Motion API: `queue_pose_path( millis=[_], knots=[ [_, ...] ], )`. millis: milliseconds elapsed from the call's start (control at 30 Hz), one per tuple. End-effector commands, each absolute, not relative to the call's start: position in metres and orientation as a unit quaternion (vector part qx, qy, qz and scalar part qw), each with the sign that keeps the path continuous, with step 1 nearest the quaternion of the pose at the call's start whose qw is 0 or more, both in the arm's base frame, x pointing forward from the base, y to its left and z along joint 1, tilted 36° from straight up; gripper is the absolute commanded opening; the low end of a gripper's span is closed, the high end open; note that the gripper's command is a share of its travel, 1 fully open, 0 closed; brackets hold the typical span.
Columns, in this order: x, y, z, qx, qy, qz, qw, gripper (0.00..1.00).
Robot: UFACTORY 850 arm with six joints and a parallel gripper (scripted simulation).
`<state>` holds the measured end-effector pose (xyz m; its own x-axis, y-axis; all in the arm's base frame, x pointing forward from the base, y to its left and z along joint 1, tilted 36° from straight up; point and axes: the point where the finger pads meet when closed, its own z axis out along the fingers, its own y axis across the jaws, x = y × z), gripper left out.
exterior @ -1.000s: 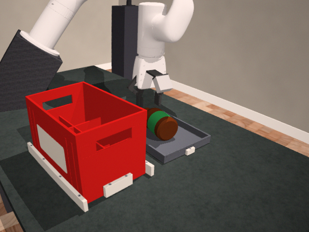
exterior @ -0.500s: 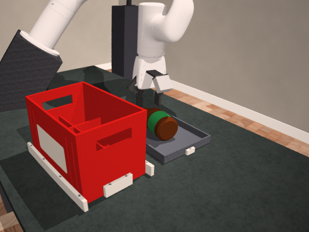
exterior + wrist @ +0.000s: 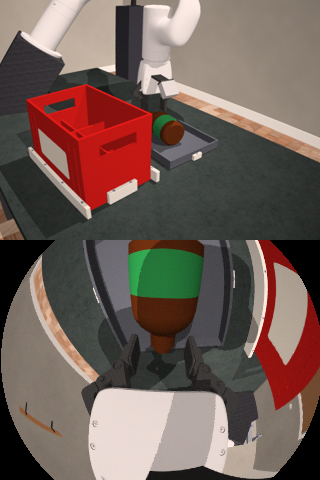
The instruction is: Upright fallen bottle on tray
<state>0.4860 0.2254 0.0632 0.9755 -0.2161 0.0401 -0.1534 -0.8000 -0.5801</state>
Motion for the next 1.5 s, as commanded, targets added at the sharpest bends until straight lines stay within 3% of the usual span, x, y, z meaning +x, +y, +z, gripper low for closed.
queue_pose_path(
  millis=[0, 1467],
  knots=[
    [0.487, 0.227, 0.061, -0.947, 0.098, -0.053, 0.301, 0.65],
    [0.492, 0.244, 0.036, -0.947, 0.098, -0.053, 0.301, 0.65]
  ],
)
